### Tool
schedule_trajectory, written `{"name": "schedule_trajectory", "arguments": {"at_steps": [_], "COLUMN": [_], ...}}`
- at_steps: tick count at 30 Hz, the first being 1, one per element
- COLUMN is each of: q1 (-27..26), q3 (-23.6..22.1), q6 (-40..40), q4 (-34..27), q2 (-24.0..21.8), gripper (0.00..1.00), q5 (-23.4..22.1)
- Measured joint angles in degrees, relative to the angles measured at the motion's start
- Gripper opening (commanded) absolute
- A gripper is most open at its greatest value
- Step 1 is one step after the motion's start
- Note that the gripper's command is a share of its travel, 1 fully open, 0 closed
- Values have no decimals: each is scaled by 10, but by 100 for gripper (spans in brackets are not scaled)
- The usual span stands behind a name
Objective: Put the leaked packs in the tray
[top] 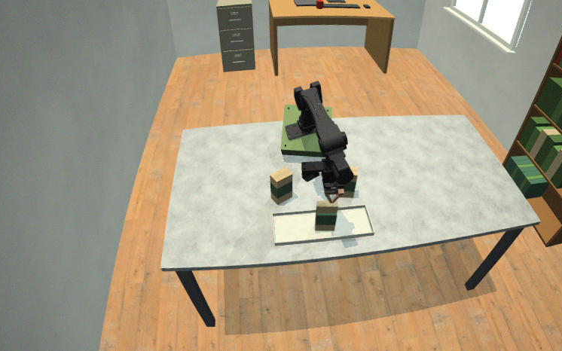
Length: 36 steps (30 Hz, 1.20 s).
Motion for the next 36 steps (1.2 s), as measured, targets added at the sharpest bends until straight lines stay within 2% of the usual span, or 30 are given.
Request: {"name": "schedule_trajectory", "arguments": {"at_steps": [36], "q1": [192], "q3": [-180], "q6": [-568], "q4": [16], "q2": [-73], "gripper": [77], "q5": [82]}}
